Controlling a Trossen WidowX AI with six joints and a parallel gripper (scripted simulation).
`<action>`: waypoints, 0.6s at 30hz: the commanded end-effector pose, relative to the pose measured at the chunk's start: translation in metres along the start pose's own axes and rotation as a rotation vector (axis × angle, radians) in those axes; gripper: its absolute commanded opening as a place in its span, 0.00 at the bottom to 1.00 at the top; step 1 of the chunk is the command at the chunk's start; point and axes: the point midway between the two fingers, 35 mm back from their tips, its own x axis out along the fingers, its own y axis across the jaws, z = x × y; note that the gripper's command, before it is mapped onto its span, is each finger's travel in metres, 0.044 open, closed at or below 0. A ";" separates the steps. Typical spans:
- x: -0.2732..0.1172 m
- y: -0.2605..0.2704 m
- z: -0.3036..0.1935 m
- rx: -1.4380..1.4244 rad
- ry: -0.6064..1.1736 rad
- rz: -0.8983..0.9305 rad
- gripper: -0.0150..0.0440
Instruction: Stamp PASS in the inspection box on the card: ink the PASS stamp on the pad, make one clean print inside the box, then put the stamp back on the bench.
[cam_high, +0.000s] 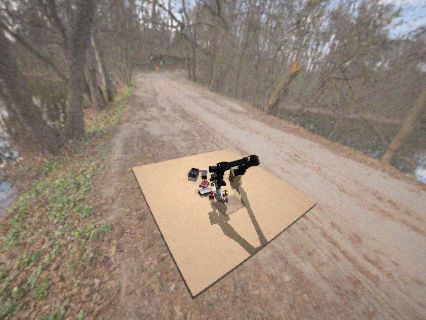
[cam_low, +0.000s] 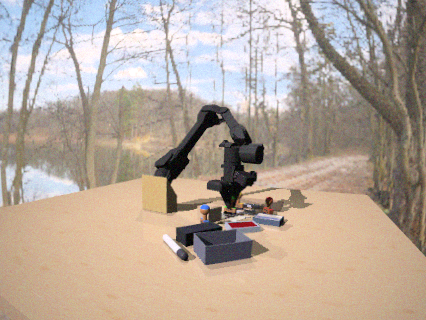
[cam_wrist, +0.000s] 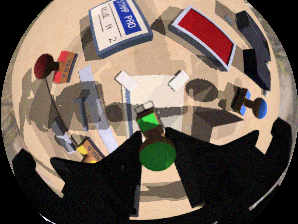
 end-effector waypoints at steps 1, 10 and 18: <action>-0.004 0.000 0.001 -0.007 -0.002 -0.004 0.25; -0.018 0.000 0.002 -0.007 -0.003 -0.006 0.25; -0.031 0.000 0.003 -0.007 -0.003 -0.007 0.25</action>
